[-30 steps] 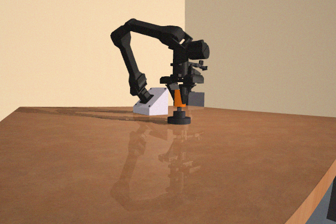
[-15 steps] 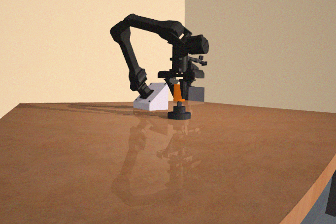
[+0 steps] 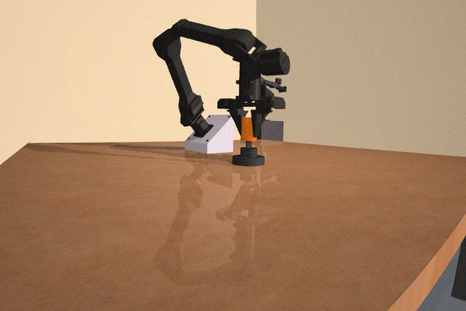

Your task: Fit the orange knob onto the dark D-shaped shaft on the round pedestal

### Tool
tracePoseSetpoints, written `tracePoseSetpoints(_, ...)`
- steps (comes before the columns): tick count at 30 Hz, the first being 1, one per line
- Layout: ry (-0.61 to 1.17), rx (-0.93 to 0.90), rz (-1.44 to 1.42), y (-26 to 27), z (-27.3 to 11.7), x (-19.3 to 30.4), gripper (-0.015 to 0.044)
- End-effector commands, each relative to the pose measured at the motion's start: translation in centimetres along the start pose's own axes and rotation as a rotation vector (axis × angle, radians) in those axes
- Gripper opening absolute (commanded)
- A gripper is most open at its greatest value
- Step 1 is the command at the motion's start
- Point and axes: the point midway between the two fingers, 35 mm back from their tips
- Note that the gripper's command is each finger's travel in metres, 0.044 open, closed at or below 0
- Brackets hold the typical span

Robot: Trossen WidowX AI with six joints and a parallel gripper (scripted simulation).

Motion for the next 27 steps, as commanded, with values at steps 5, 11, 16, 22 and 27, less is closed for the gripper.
tracePoseSetpoints(5,0.001,0.003,-0.005,0.03,-0.11,-0.02,0.0)
tracePoseSetpoints(11,0.001,0.003,-0.005,0.05,0.18,0.04,0.0)
tracePoseSetpoints(16,0.001,0.003,-0.005,0.05,0.17,0.04,0.0)
tracePoseSetpoints(22,0.001,0.003,-0.005,-0.11,-0.25,-0.04,0.0)
tracePoseSetpoints(27,0.001,0.003,-0.091,-0.18,-0.35,-0.06,0.0)
Point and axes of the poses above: the point midway between the two fingers, 35 mm back from their tips, its own z axis out along the fingers, its own y axis across the jaws, x = y × z, and after that the axes turned 10 degrees about -z, right-handed
